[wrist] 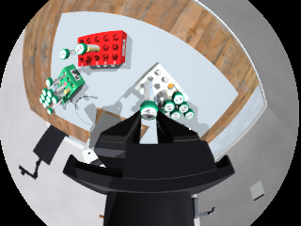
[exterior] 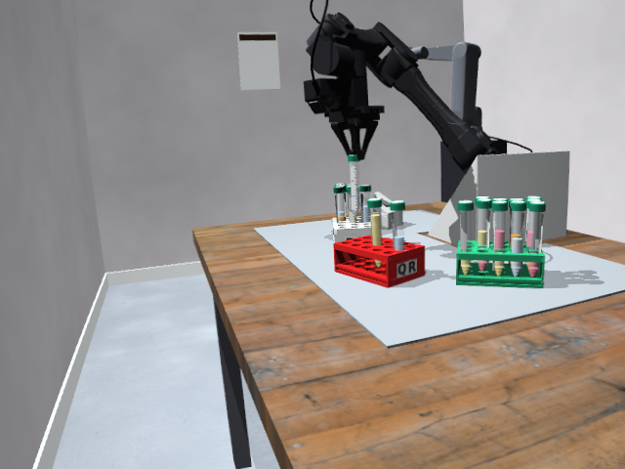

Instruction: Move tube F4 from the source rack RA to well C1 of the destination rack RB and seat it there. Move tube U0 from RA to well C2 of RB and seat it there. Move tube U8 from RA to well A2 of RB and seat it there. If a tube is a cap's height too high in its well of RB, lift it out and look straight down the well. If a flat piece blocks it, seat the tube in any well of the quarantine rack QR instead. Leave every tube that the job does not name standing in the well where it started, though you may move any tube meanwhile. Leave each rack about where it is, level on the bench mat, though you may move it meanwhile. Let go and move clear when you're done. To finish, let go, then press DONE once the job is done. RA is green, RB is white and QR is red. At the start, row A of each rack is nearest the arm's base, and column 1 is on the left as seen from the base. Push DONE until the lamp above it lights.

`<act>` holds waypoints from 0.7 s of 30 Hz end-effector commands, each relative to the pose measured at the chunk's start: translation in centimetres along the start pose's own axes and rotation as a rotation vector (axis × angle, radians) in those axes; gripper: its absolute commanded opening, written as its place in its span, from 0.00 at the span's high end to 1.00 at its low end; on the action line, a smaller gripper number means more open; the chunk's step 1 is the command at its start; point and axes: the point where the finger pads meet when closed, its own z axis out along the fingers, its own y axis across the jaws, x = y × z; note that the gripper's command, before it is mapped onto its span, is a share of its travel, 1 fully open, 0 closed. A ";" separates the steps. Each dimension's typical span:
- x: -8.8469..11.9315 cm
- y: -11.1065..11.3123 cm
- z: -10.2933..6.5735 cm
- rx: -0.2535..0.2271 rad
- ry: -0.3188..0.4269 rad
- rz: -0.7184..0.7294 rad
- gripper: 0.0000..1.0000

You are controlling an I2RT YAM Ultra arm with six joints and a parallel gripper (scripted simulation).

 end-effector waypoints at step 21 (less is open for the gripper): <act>-2.0 -2.0 -1.0 0.010 -0.023 -0.011 1.00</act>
